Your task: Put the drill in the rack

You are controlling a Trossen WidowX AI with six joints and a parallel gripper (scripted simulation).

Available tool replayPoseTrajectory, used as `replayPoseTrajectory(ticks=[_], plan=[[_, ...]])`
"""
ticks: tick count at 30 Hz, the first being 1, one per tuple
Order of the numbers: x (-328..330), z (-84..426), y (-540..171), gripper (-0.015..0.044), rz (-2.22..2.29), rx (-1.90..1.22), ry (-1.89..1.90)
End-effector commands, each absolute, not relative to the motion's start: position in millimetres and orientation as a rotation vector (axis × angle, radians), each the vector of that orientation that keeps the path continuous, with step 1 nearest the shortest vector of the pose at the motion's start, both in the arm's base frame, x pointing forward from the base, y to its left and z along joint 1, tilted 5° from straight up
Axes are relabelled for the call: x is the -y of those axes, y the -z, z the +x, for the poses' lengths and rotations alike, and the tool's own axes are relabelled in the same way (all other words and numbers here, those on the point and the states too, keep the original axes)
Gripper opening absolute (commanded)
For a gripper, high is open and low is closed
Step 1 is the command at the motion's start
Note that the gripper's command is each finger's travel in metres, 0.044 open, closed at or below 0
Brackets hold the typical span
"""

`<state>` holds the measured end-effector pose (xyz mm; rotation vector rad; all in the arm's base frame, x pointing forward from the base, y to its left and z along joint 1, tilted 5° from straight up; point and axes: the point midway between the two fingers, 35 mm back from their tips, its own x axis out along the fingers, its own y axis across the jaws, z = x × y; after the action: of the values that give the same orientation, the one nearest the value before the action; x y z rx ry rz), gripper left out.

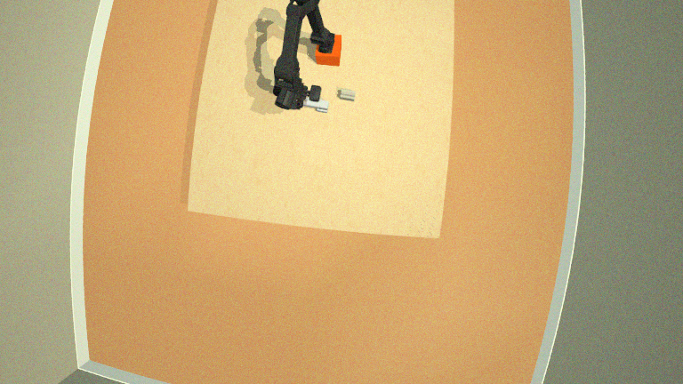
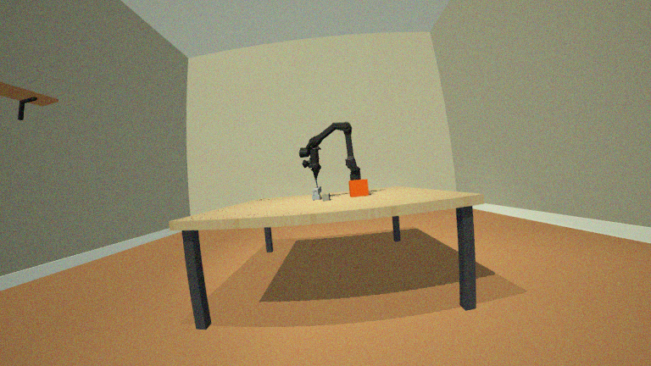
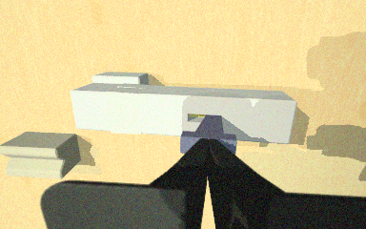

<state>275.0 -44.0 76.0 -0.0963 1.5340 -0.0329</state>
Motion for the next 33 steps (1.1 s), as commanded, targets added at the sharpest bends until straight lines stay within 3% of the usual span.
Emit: replayPoseTrajectory(ticks=[1, 33], plan=[[45.5, 272.2, -67.9, 0.0, -0.096, -1.553, 0.039], [49.0, 266.6, -54.2, 0.0, -0.096, -1.553, 0.039]])
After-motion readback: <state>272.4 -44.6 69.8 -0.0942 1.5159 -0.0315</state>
